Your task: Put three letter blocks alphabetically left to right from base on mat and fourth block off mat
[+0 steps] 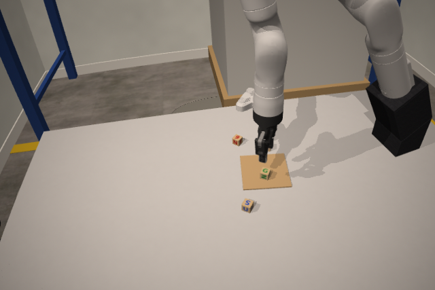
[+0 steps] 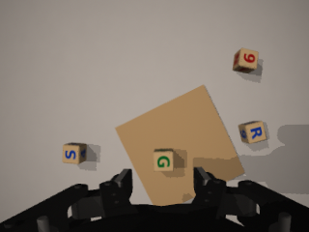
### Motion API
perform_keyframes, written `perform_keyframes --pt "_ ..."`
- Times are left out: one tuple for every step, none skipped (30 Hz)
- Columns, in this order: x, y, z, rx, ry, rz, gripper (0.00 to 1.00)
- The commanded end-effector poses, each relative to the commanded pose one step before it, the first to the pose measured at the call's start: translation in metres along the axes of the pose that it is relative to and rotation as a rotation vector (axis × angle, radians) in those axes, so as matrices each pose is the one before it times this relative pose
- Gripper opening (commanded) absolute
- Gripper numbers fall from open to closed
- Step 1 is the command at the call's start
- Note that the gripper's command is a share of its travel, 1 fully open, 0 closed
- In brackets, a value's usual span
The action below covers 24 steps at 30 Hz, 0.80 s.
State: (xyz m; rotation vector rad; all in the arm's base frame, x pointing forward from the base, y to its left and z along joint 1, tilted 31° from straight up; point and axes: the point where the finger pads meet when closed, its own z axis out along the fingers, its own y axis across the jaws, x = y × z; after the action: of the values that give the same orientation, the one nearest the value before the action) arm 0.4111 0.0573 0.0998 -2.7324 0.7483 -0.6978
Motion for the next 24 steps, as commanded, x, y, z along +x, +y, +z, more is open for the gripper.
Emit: perform_keyframes --pt "0.00027 -0.00019 -0.00033 0.00057 0.00085 -0.00003 0.62" --pt "0.0 0.0 0.00001 0.0 0.0 0.0 0.62" --pt "0.0 0.0 0.00004 0.00001 0.00001 -0.00001 0.62" --pt "0.0 0.0 0.00007 0.00002 0.00001 -0.00001 0.62" --pt "0.0 0.0 0.00011 0.00004 0.00002 -0.00002 0.62" --pt "0.0 0.0 0.00015 0.00005 0.00002 -0.00003 0.62" --pt "0.0 0.00001 0.00021 0.00007 0.00003 -0.00004 0.62" --pt "0.0 0.00001 0.00027 0.00009 0.00004 -0.00005 0.62" --pt "0.0 0.00001 0.00033 0.00011 0.00005 -0.00007 0.62" --pt "0.0 0.00001 0.00039 0.00014 0.00005 -0.00008 0.62" --pt "0.0 0.0 0.0 0.0 0.0 0.0 0.62" --pt "0.0 0.0 0.0 0.0 0.0 0.0 0.62" --pt "0.0 0.00001 0.00046 0.00017 0.00006 -0.00009 0.62" --pt "-0.00001 0.00001 0.00053 0.0002 0.00007 -0.0001 0.62" --pt "-0.00001 0.00001 0.0006 0.00023 0.00008 -0.00011 0.62" --pt "-0.00001 0.00001 0.00067 0.00027 0.00008 -0.00011 0.62" --pt "-0.00002 0.00001 0.00074 0.00031 0.00009 -0.00012 0.62" --pt "-0.00001 0.00002 0.00091 0.00009 0.00003 -0.00005 0.62" --pt "-0.00001 0.00002 0.00104 -0.00001 0.0 -0.00001 0.62" --pt "-0.00001 0.00002 0.00111 0.0 0.0 0.0 0.62" --pt "-0.00002 0.00003 0.00119 0.00001 0.0 0.00001 0.62" --pt "-0.00002 0.00003 0.00126 0.00001 0.0 0.0 0.62" --pt "-0.00001 0.00003 0.00133 -0.00001 0.0 -0.00001 0.62" --pt "-0.00002 0.00003 0.00139 0.0 0.0 0.0 0.62"
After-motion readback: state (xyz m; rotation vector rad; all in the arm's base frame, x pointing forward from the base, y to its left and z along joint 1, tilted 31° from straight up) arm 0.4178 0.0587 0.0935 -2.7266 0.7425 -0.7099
